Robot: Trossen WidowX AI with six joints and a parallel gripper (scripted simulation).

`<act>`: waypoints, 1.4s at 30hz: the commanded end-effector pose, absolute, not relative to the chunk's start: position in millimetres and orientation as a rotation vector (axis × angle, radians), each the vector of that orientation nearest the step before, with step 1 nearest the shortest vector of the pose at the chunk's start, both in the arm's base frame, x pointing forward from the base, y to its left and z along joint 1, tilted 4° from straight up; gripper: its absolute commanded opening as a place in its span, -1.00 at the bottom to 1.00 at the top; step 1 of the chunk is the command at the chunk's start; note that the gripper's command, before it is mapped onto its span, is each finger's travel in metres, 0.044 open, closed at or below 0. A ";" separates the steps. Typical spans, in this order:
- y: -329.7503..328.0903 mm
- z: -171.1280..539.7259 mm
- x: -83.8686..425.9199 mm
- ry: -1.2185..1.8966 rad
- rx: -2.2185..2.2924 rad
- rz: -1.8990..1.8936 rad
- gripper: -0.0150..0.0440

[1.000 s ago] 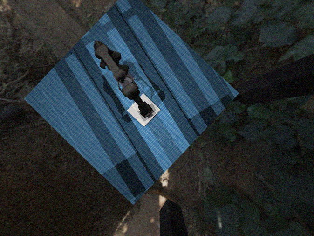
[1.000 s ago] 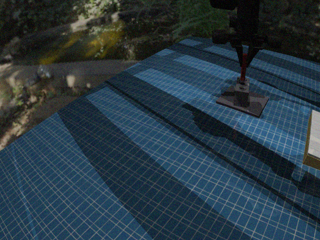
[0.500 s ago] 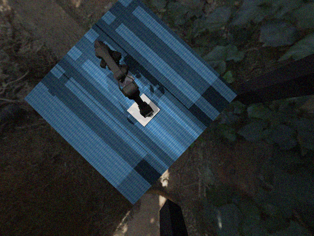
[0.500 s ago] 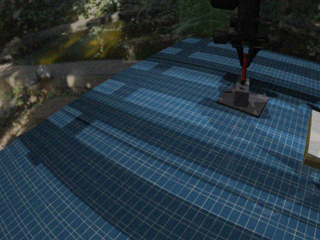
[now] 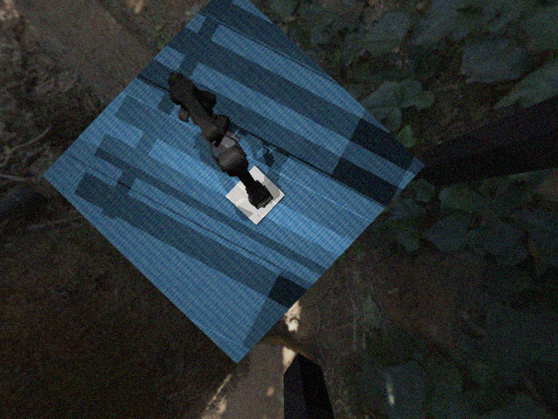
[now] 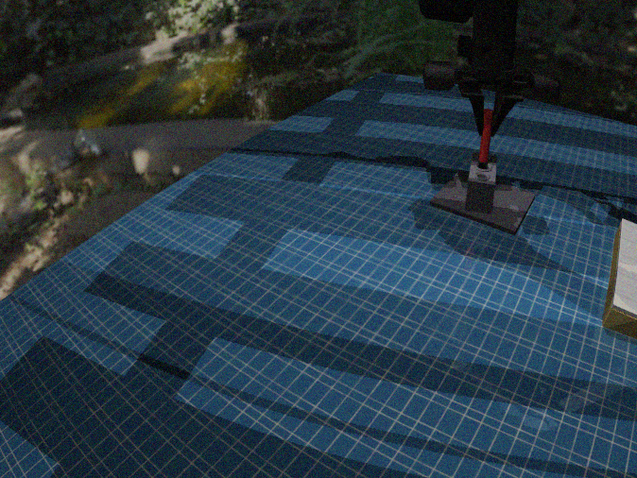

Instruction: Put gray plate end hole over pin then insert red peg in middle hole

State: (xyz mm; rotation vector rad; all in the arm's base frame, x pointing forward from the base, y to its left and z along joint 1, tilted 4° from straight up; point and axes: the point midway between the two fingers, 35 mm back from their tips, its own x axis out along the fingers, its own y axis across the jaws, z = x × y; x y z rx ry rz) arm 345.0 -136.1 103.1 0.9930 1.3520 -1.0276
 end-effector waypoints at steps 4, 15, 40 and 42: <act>-136.8 91.6 343.8 1.357 0.983 -1.025 -0.49; -135.8 92.8 343.8 1.356 0.990 -1.027 -0.49; -135.3 89.9 342.5 1.361 0.990 -1.028 -0.31; -135.3 89.9 342.5 1.361 0.990 -1.028 -0.14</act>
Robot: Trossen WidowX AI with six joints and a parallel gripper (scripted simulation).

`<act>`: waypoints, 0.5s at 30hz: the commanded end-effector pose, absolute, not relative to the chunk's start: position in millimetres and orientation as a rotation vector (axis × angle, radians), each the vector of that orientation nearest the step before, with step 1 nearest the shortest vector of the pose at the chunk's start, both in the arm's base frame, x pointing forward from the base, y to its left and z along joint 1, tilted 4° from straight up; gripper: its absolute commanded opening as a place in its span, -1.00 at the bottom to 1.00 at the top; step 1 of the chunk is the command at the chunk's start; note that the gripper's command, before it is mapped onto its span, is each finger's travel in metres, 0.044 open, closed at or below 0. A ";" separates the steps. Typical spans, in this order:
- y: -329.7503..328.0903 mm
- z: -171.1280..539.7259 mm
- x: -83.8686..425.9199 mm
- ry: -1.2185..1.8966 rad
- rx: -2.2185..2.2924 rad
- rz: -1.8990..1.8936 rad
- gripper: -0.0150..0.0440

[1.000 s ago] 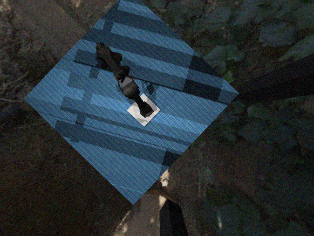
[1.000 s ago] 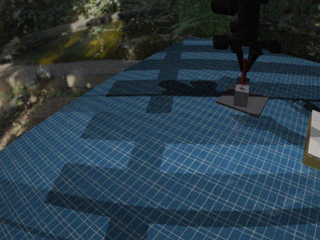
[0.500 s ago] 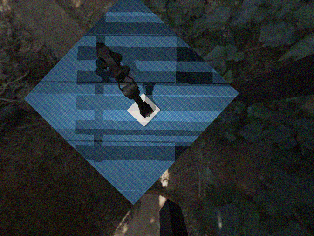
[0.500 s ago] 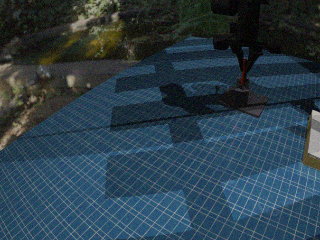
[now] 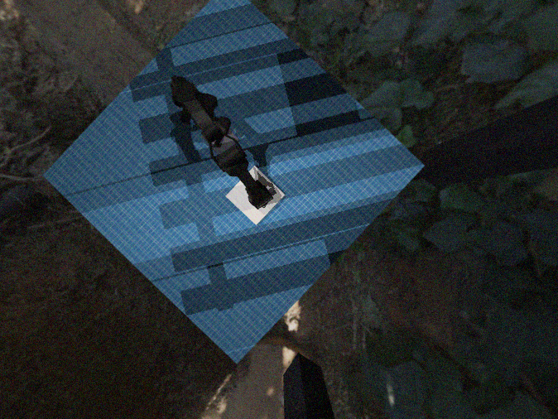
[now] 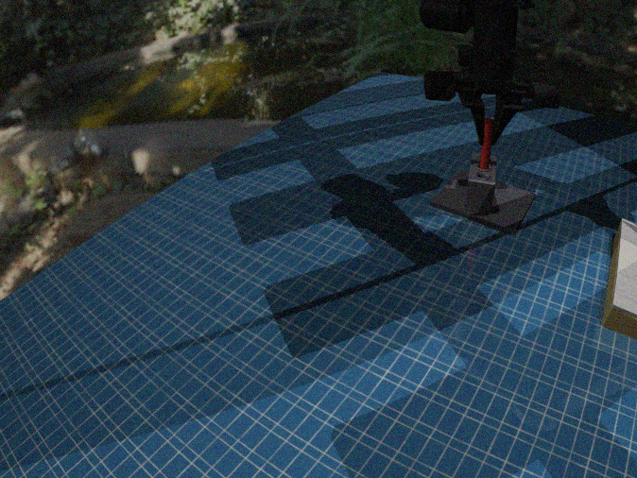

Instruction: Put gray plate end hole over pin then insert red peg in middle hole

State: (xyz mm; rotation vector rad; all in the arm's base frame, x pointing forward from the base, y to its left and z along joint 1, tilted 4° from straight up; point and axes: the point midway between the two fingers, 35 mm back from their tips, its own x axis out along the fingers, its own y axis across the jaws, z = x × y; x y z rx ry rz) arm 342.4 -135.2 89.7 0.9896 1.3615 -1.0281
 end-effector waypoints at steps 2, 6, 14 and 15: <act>-135.3 89.9 342.5 1.361 0.990 -1.028 0.02; -135.3 89.9 342.5 1.361 0.990 -1.028 0.02; -135.1 91.9 342.5 1.359 0.986 -1.026 0.02; -135.0 92.9 342.6 1.358 0.984 -1.026 0.02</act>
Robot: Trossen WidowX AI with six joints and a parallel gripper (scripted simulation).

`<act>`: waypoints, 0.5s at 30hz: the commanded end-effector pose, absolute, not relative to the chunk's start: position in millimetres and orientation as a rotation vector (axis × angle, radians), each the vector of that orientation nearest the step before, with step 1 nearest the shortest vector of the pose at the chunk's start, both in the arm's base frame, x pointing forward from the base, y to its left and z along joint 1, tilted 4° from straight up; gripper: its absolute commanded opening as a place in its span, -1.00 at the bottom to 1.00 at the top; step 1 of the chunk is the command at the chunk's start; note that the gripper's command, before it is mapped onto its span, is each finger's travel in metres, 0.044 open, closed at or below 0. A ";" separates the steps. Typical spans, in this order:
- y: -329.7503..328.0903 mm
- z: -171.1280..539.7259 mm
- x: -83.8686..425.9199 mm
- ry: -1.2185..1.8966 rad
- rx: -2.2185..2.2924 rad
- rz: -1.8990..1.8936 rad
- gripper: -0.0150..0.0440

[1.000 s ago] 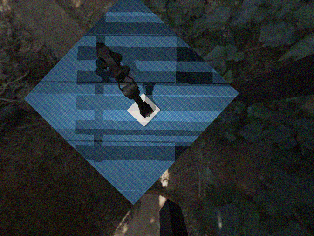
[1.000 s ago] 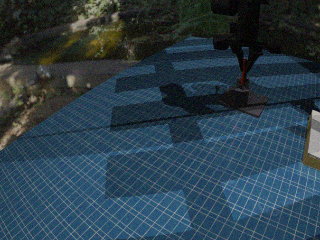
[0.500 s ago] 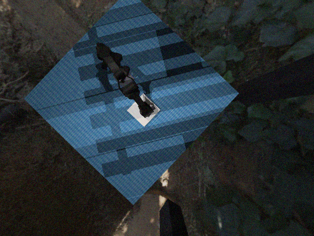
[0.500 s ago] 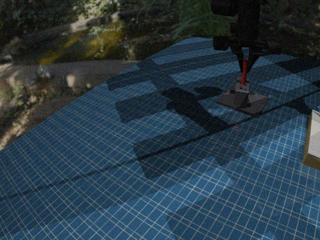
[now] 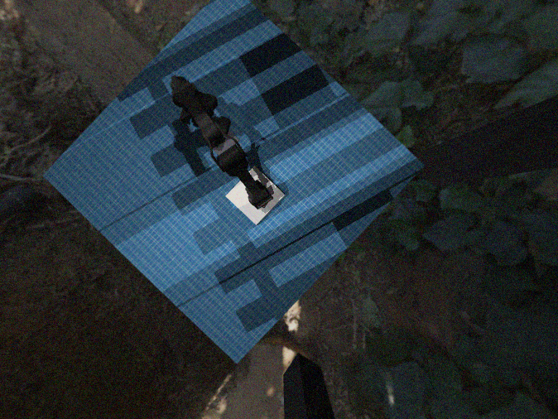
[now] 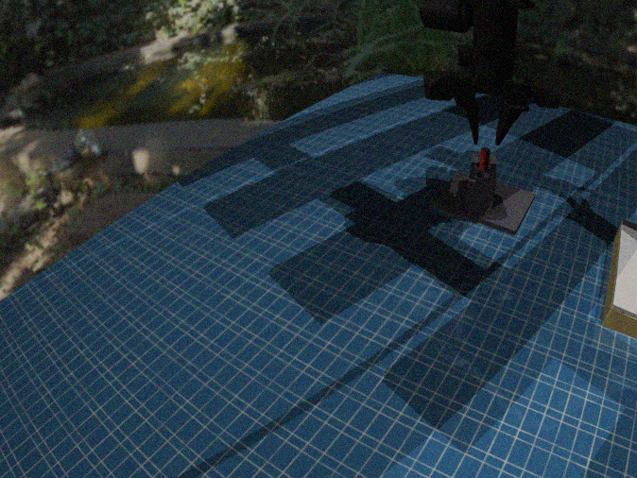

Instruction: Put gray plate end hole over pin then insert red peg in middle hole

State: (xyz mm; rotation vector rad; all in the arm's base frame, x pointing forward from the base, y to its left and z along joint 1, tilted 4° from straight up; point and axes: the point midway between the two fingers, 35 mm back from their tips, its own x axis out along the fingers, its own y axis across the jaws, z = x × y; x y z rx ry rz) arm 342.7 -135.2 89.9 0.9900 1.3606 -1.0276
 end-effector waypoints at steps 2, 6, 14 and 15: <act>-134.9 94.0 342.7 1.357 0.982 -1.025 0.02; -134.3 95.1 342.7 1.357 0.982 -1.025 0.02; -133.2 97.8 342.8 1.357 0.982 -1.025 0.02; -133.0 98.1 342.8 1.357 0.982 -1.025 0.02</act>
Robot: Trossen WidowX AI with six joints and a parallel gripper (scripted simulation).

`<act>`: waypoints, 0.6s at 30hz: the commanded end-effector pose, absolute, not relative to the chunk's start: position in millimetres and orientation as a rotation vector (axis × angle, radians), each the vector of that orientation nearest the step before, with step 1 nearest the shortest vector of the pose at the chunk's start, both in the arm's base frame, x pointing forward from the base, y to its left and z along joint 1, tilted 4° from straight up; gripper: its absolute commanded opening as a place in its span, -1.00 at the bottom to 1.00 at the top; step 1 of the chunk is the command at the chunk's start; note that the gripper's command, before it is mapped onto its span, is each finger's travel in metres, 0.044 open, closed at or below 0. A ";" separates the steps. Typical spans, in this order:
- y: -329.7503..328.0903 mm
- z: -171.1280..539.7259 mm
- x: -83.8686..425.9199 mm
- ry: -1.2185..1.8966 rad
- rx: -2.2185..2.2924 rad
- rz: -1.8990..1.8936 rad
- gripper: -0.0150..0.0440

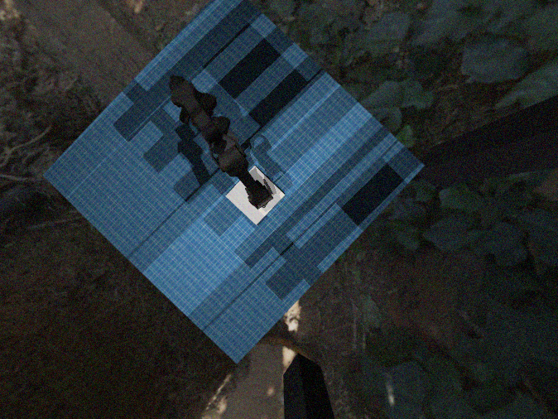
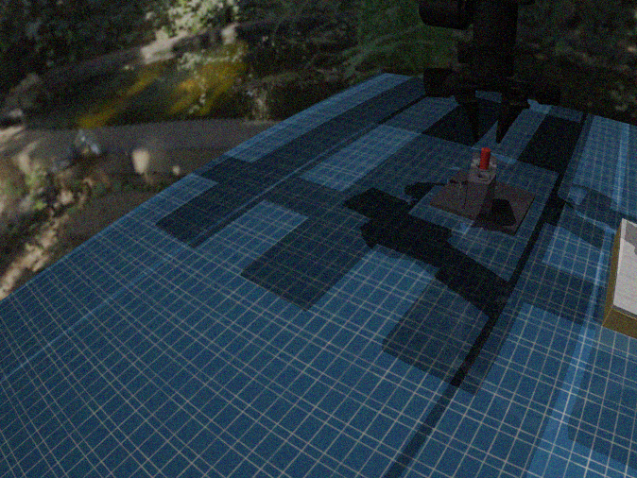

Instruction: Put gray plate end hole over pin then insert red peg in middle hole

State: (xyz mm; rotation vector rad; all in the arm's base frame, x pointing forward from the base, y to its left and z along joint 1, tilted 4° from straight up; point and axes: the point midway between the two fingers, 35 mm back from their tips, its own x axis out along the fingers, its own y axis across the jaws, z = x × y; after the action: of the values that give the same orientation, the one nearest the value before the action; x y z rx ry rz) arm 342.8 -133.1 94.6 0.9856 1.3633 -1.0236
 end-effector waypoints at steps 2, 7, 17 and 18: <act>-132.8 98.8 342.9 1.357 0.982 -1.025 0.02; -132.1 100.5 342.9 1.357 0.982 -1.025 0.02; -130.8 103.8 343.0 1.357 0.983 -1.025 0.02; -130.7 104.2 343.0 1.357 0.983 -1.025 0.02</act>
State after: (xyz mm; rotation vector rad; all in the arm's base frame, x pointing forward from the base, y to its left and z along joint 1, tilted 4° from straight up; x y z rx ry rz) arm 342.9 -130.7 100.7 0.9815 1.3653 -1.0199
